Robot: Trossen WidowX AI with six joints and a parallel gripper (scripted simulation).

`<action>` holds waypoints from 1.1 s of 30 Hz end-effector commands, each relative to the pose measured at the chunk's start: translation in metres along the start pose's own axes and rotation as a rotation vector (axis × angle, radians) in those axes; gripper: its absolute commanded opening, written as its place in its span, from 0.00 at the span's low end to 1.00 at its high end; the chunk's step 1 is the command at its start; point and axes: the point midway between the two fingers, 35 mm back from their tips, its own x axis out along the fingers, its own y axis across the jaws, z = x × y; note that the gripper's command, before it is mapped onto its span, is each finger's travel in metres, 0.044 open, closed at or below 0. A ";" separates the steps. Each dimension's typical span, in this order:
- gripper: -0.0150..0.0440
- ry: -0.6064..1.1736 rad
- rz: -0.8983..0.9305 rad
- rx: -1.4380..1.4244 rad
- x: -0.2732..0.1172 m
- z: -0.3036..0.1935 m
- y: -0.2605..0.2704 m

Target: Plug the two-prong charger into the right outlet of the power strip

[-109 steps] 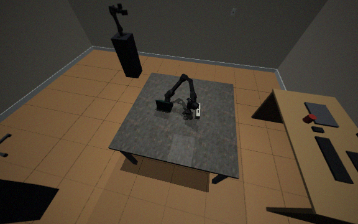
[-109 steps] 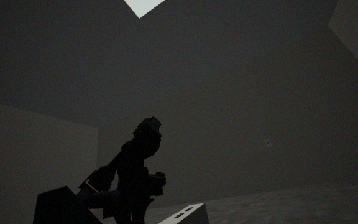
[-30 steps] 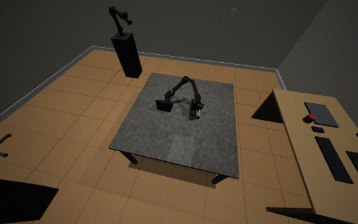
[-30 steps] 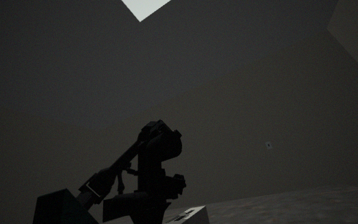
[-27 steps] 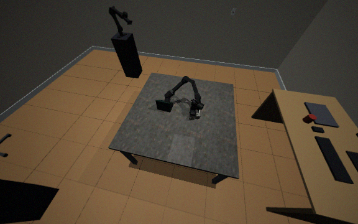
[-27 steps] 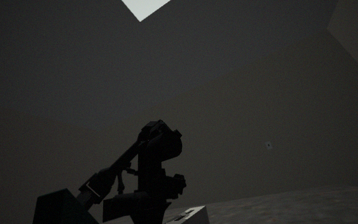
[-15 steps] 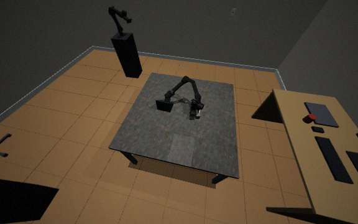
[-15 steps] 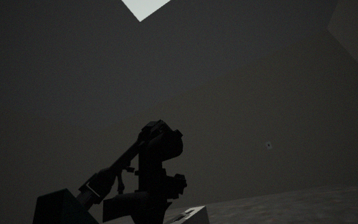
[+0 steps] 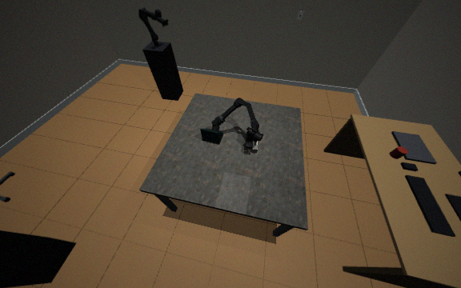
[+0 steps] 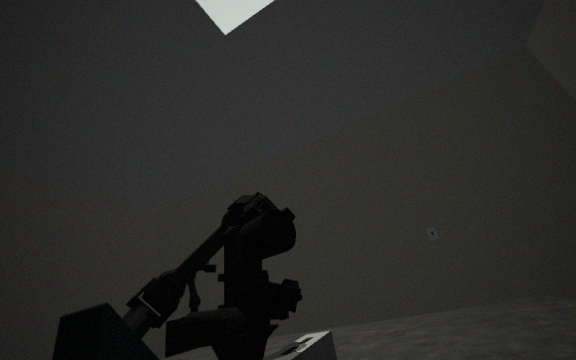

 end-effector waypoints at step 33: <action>0.25 -0.003 0.002 0.003 -0.001 0.004 0.000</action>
